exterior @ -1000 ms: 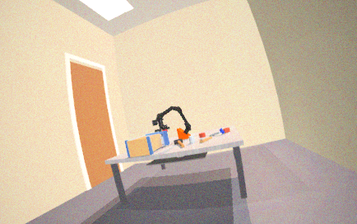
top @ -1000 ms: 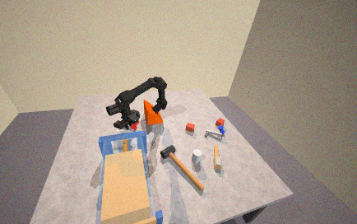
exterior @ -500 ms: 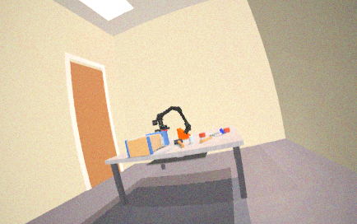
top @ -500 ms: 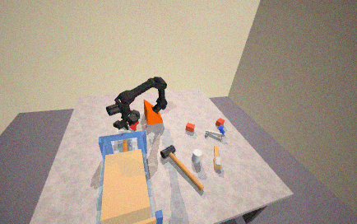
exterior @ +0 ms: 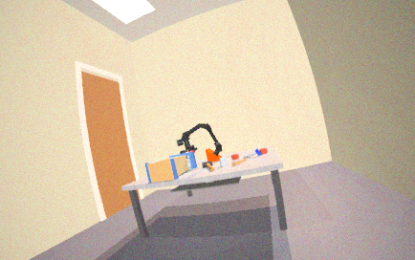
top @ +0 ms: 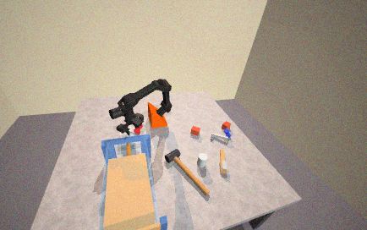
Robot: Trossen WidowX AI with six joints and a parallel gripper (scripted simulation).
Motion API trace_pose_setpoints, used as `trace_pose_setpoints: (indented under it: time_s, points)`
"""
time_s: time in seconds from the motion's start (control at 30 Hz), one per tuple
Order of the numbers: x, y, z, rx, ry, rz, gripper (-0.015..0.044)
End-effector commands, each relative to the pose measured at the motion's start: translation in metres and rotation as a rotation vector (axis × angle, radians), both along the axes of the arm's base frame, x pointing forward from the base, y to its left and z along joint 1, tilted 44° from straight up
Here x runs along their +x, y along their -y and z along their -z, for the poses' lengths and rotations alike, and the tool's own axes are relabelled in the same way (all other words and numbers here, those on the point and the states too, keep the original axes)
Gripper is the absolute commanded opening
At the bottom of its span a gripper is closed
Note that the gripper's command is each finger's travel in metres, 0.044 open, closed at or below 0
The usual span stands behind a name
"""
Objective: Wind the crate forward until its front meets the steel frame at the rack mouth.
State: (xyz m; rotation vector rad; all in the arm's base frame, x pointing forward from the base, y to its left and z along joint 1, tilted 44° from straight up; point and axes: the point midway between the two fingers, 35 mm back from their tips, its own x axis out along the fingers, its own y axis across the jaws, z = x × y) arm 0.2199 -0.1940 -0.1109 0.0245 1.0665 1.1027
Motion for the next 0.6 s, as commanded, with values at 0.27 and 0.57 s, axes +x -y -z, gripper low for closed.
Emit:
trace_pose_setpoints:
  time_s: [0.27, 0.57]
  points:
    - [0.004, 0.026, -0.022, -0.031, -0.005, -0.003, 0.044]
    - [0.001, 0.086, -0.095, -0.117, -0.019, -0.008, 0.044]
